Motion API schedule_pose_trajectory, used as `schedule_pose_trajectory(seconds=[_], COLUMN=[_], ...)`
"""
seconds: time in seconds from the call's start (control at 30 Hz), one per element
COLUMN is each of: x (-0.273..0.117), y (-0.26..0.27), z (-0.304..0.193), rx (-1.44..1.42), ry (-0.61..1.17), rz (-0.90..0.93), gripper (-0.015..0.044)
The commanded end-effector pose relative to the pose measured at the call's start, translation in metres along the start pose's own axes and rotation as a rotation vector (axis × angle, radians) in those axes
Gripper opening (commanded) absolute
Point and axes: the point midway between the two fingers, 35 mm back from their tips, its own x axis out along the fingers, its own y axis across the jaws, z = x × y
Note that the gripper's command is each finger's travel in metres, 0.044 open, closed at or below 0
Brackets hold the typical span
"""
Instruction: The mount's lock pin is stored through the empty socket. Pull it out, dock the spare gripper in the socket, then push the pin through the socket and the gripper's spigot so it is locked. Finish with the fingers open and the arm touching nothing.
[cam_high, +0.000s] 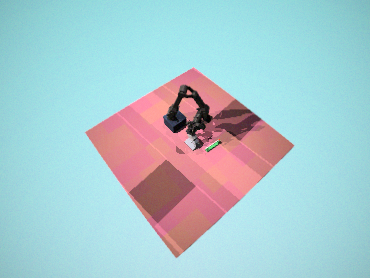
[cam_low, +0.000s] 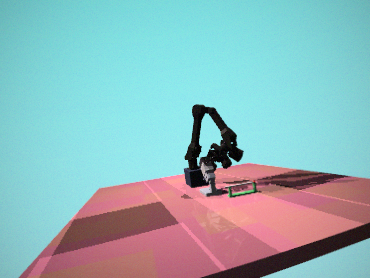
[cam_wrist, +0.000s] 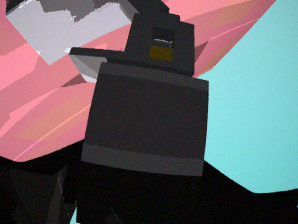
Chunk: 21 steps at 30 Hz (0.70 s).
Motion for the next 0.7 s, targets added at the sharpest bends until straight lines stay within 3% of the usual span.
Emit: schedule_pose_trajectory(seconds=[0.0, 0.5, 0.67], x=[0.0030, 0.0025, 0.0025], y=[-0.0024, 0.0000, 0.0000], z=[0.0040, 0.0039, 0.0039], rx=[-0.002, -0.004, -0.004], ry=[0.004, 0.001, 0.001], rz=[-0.012, 0.000, 0.000], gripper=[0.0000, 0.0000, 0.0131])
